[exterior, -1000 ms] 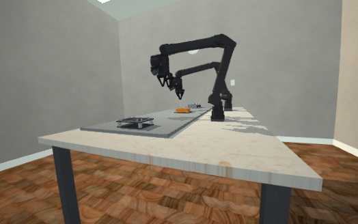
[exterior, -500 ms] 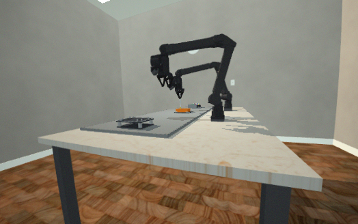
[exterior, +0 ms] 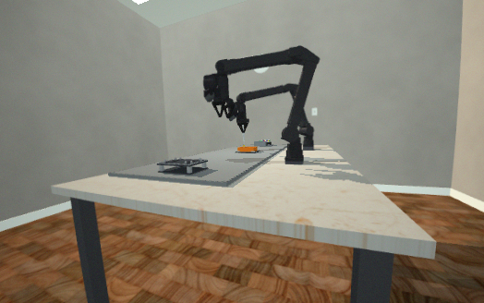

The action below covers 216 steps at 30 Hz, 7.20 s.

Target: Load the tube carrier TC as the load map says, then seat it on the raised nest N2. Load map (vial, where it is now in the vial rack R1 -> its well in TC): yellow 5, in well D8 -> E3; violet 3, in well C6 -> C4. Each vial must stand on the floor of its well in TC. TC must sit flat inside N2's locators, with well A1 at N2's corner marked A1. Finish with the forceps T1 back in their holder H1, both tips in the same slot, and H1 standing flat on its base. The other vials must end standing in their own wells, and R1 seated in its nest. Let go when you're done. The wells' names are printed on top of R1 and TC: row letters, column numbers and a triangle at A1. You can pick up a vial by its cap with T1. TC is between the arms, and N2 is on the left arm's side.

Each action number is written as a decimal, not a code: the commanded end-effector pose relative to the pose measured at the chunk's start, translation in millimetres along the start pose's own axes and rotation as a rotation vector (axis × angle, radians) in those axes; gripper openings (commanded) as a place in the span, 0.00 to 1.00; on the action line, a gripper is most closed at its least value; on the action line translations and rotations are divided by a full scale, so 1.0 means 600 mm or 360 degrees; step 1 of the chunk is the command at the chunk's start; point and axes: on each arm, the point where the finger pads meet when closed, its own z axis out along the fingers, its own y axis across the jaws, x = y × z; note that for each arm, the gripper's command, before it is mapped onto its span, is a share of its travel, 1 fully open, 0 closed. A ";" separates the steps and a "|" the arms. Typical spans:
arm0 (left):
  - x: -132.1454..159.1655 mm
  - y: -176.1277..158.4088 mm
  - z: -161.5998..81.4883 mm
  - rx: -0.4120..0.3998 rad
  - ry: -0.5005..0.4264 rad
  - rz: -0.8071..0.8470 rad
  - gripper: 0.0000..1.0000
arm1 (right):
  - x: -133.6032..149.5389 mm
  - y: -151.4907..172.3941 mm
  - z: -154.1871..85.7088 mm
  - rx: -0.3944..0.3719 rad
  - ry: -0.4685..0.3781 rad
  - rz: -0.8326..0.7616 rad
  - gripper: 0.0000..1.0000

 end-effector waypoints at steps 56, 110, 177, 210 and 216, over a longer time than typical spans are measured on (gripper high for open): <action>-0.015 0.003 -0.023 -0.0015 -0.0057 0.0001 1.00 | -0.022 -0.017 -0.108 0.0006 -0.0144 0.0011 0.11; -0.015 0.003 -0.023 -0.0015 -0.0057 0.0001 1.00 | -0.020 -0.017 -0.107 0.0006 -0.0144 0.0008 0.11; -0.015 0.003 -0.023 -0.0015 -0.0057 0.0001 1.00 | -0.004 -0.015 -0.085 0.0001 -0.0096 0.0007 0.11; -0.015 0.003 -0.023 -0.0015 -0.0057 0.0001 1.00 | 0.008 -0.014 -0.067 -0.0002 -0.0061 0.0006 0.07; -0.015 0.003 -0.023 -0.0015 -0.0057 0.0001 1.00 | 0.008 -0.014 -0.067 -0.0002 -0.0062 0.0006 0.07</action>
